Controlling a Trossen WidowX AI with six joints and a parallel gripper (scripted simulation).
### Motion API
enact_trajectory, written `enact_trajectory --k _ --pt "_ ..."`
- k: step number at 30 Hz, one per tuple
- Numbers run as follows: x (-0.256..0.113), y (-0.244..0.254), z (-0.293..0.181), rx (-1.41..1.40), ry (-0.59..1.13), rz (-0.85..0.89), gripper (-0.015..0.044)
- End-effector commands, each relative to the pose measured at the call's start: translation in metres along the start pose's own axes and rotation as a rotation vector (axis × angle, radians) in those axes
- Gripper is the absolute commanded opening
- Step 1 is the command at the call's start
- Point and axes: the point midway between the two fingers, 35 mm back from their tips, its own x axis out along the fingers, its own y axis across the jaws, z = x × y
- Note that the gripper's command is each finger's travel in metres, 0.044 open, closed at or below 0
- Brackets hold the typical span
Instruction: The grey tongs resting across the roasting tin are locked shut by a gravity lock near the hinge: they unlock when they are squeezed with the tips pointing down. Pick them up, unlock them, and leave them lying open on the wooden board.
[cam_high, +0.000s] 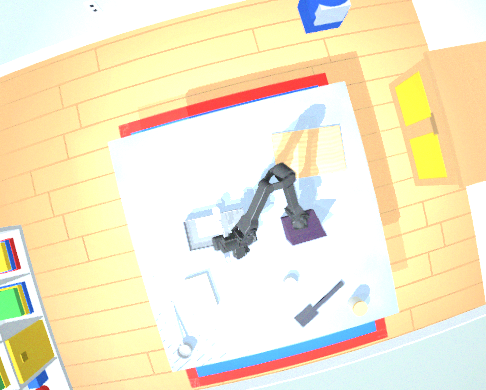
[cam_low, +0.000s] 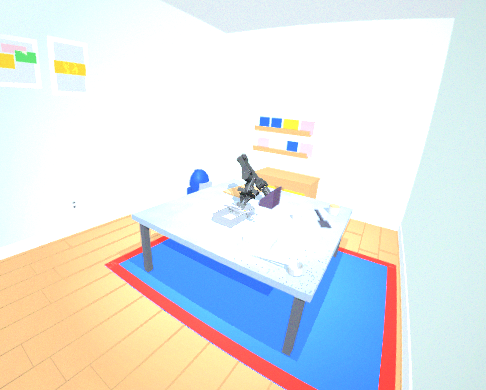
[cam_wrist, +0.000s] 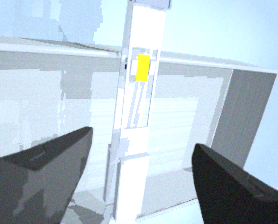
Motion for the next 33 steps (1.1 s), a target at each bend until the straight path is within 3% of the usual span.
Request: enact_trajectory --k 1,33 --pt "-0.001 0.005 -0.002 -0.021 0.005 0.005 0.026" --pt "0.04 0.003 -0.001 -0.019 0.002 0.008 0.026"
